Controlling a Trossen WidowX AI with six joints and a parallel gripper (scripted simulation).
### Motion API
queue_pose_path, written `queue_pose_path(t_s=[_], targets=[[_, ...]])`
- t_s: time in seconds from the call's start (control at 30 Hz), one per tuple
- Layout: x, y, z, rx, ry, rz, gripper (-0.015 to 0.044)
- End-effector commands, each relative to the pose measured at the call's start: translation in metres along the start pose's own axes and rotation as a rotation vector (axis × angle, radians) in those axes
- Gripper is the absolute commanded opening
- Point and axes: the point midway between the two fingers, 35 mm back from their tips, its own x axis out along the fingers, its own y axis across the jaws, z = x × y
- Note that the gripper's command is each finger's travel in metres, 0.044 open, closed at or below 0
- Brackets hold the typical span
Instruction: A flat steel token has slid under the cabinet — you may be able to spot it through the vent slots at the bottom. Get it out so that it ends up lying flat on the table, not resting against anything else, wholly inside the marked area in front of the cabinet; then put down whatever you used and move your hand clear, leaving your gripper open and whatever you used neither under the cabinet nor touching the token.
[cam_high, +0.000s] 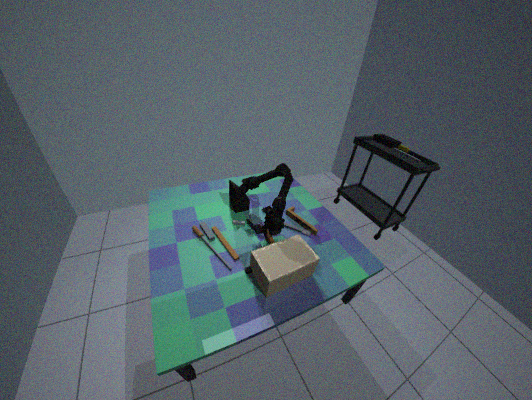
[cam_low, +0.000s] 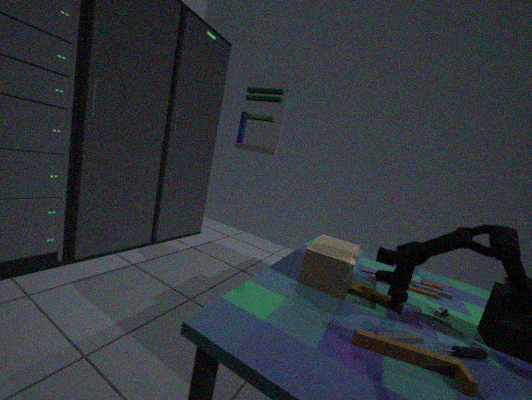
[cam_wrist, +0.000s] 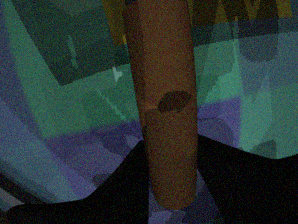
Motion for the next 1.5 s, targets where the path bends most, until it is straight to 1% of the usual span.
queue_pose_path(t_s=[0.0, 1.47], targets=[[0.001, 0.0, -0.005, 0.004, 0.002, -0.002, 0.0], [0.001, 0.002, -0.051, 0.006, 0.005, -0.002, 0.0]])
